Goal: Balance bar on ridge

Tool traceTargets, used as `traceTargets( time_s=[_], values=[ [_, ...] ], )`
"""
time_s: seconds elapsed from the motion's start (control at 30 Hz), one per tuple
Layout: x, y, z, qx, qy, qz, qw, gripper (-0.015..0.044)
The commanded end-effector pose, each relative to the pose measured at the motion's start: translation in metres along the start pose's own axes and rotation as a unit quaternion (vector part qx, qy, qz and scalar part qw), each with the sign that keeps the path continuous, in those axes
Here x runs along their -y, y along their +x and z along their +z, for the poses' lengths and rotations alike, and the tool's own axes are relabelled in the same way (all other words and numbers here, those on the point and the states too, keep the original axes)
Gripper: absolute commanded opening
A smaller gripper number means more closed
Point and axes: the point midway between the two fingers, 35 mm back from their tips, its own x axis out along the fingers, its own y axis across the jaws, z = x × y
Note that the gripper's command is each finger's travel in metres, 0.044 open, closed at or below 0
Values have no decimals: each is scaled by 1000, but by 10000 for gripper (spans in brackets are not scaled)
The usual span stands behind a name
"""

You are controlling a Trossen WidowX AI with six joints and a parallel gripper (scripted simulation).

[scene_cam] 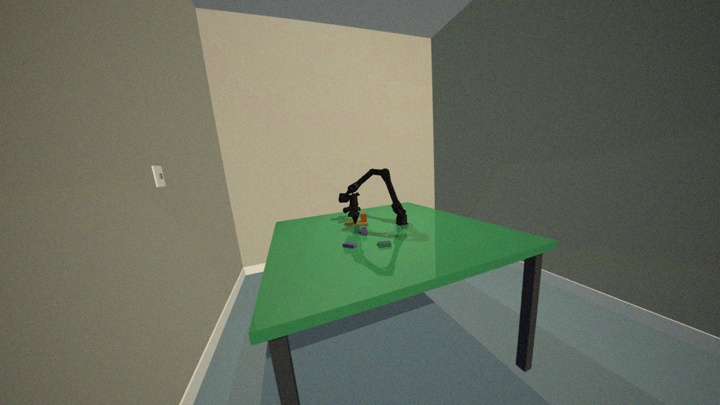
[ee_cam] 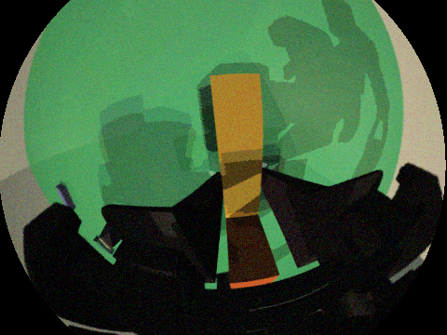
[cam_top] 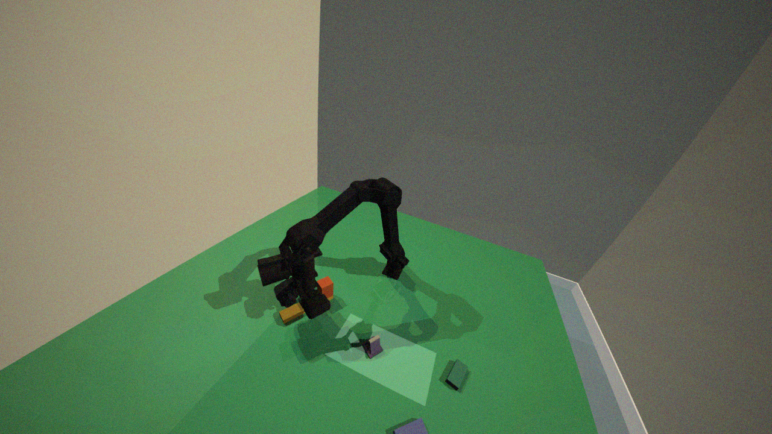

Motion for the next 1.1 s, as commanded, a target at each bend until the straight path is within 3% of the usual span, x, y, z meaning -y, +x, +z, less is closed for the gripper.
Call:
traceTargets(
  time_s=[0.0, 1.07],
  values=[
    [0, -10, 3, 2, 0, 0, 1000, 0],
    [0, -92, 0, 1, 2, 2, 1000, 0]
  ],
)
